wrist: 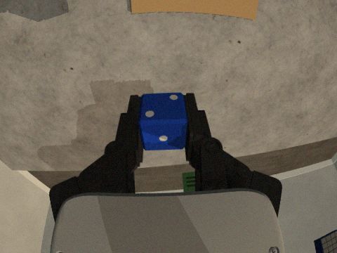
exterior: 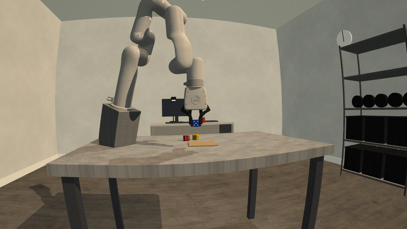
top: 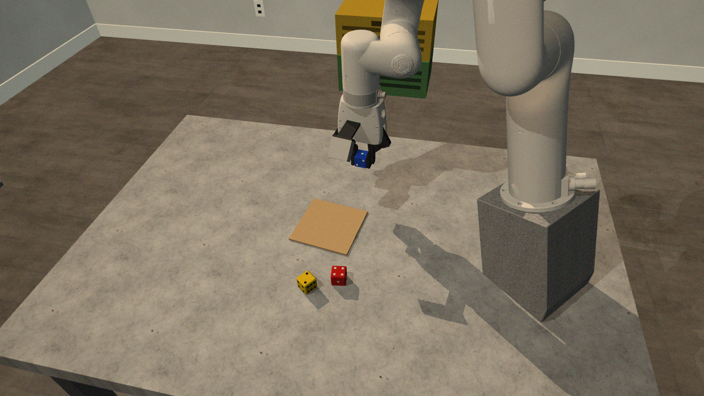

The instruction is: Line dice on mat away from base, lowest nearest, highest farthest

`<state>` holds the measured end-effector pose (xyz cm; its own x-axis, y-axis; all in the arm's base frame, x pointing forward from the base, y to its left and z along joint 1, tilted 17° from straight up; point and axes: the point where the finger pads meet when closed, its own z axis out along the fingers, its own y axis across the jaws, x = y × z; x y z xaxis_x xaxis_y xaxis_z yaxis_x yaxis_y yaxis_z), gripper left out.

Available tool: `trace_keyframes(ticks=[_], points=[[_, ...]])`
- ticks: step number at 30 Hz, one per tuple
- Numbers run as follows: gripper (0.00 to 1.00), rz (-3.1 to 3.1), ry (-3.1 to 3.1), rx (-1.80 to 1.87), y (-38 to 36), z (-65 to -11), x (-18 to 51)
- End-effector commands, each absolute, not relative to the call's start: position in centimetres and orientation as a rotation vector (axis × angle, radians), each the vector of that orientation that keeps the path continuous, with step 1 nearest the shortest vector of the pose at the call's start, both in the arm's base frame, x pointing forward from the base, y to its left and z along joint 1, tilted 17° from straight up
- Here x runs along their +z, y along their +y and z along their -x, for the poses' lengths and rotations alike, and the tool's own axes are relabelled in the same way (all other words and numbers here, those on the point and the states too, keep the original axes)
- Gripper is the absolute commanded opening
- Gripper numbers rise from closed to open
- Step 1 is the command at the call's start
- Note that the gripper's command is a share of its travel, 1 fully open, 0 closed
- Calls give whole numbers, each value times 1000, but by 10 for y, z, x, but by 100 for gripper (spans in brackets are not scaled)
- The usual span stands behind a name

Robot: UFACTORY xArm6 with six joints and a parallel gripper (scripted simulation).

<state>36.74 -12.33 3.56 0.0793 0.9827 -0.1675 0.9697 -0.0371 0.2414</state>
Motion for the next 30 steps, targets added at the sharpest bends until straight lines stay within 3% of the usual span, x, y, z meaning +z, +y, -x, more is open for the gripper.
trace_keyframes(ticks=[1, 12, 30], points=[[27, -2063, 1970, 64, -98, -372, 33], [27, -2013, 2012, 54, -5, -372, 21], [27, -2012, 2012, 54, -5, -372, 18]])
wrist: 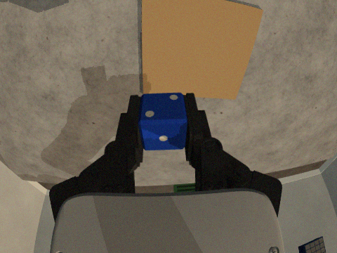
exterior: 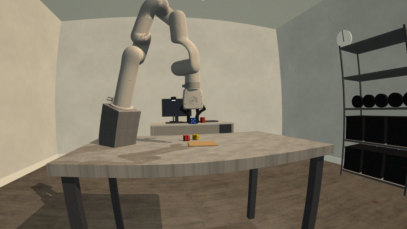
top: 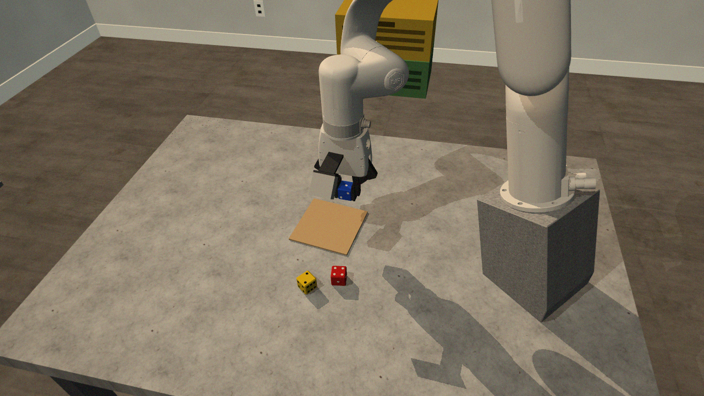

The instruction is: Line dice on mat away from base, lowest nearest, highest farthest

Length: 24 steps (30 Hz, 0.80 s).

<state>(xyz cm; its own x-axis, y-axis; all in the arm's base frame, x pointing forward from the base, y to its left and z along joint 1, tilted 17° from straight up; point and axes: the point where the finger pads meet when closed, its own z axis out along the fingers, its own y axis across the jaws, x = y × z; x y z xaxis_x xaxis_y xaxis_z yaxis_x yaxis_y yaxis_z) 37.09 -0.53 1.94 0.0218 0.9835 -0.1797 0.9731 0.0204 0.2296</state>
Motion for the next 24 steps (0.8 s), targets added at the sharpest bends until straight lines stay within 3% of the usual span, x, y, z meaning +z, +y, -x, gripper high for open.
trace_keyframes(ticks=[1, 24], points=[[27, -2012, 2012, 54, -6, -373, 16], [27, -2012, 2012, 54, -20, -392, -63]])
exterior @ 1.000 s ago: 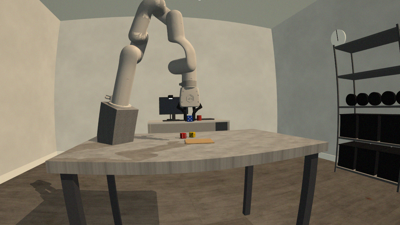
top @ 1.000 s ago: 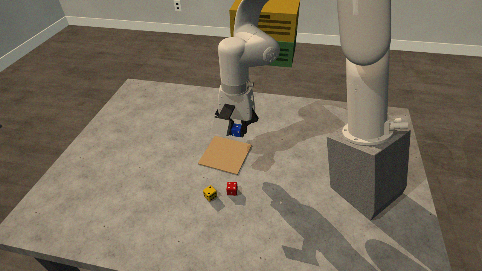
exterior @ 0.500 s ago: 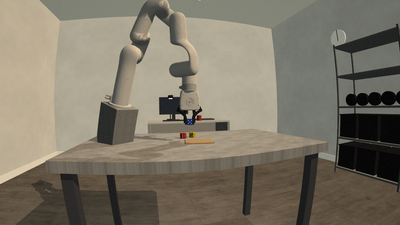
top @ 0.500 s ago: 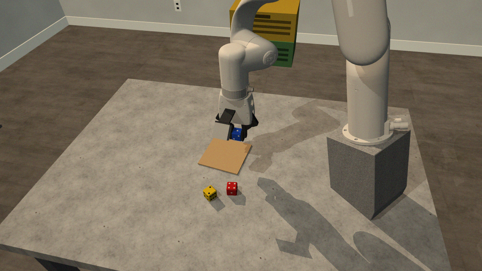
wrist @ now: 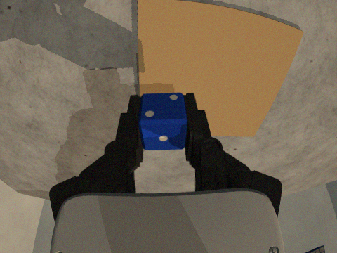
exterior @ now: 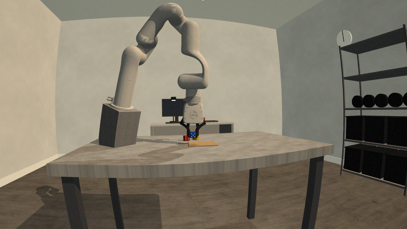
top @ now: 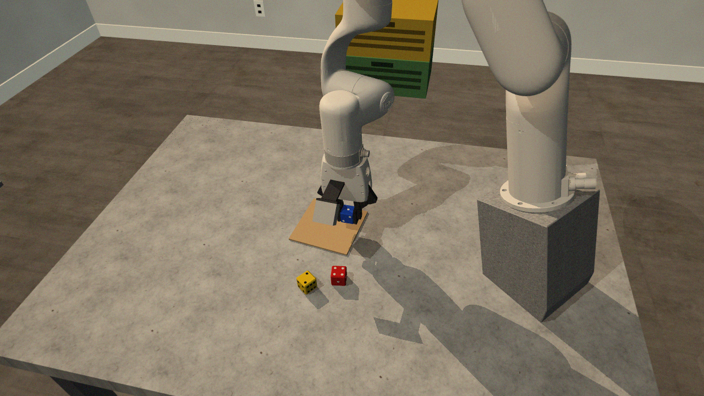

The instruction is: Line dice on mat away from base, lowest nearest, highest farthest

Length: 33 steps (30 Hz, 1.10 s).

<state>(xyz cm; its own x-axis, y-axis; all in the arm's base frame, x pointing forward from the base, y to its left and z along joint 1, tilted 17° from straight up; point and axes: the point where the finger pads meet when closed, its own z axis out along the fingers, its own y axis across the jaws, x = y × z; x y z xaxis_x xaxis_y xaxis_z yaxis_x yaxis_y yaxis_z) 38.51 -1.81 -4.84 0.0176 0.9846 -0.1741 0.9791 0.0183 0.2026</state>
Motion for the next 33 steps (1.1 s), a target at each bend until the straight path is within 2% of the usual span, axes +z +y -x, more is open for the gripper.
trace_keyframes(ticks=[1, 33], points=[[27, -2012, 2012, 54, -21, -392, -65], [27, -2012, 2012, 54, -22, -394, -72]])
